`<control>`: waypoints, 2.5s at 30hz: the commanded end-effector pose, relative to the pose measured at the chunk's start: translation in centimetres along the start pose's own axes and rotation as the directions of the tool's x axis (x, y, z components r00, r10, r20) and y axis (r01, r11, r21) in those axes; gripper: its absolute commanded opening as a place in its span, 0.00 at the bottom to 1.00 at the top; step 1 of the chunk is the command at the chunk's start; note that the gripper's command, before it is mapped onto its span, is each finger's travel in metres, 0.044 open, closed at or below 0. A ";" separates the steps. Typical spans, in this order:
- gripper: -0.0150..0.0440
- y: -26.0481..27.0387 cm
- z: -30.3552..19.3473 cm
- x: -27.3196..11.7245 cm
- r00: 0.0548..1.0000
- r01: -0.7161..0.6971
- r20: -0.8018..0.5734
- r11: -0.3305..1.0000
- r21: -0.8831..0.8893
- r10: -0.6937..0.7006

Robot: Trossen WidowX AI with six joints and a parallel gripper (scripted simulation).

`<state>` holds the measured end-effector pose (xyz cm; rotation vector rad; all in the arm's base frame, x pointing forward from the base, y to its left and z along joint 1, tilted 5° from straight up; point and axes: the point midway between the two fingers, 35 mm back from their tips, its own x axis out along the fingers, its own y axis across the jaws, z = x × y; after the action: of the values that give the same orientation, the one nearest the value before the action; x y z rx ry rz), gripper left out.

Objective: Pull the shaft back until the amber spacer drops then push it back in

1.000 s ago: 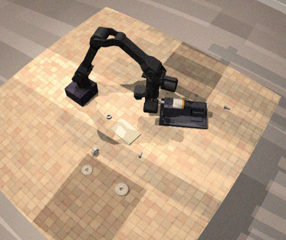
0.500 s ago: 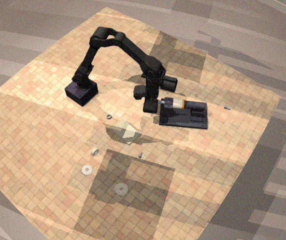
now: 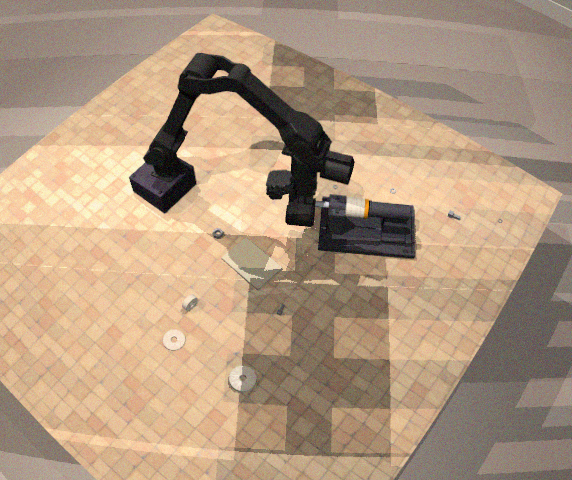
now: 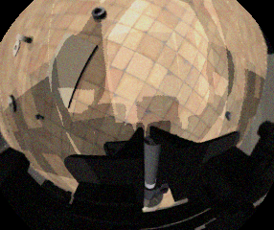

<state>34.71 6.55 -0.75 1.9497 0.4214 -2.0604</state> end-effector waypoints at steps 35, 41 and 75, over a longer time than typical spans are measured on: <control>0.25 0.0 0.6 -0.1 1.000 -0.004 0.004 1.000 -0.006 0.004; 0.25 0.0 0.4 0.0 1.000 0.000 0.000 1.000 0.000 0.000; 0.25 0.0 -0.3 0.0 1.000 -0.004 0.003 1.000 -0.006 0.004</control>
<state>34.58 6.47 -0.73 1.9359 0.4183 -2.0651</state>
